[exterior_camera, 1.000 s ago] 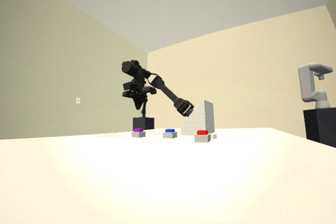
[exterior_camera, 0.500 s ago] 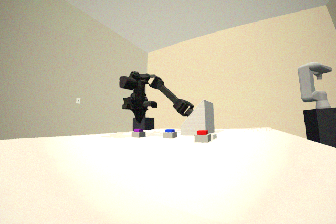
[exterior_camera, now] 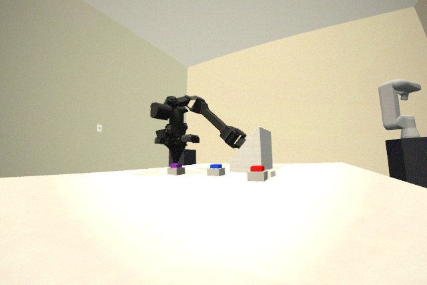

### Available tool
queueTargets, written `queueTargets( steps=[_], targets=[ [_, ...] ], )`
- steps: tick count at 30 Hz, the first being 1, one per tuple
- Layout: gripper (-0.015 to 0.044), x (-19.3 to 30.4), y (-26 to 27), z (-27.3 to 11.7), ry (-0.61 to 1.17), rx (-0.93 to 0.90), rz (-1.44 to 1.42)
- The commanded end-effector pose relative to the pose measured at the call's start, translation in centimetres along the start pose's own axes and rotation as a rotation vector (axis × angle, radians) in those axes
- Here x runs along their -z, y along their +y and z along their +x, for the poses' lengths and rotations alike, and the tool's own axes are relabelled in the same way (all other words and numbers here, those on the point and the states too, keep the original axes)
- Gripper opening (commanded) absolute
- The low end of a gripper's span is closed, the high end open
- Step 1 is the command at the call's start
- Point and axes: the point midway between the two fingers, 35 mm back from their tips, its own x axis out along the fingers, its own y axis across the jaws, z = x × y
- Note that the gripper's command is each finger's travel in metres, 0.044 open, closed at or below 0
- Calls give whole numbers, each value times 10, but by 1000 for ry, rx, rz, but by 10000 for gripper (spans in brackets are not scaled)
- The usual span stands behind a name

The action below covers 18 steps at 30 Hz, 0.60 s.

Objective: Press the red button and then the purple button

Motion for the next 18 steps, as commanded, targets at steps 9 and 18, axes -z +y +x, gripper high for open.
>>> queueTargets(
  steps=[9,18],
  targets=[
    [20,3,1,12,7,0,-9],
    [20,3,1,12,7,0,-9]
  ],
)
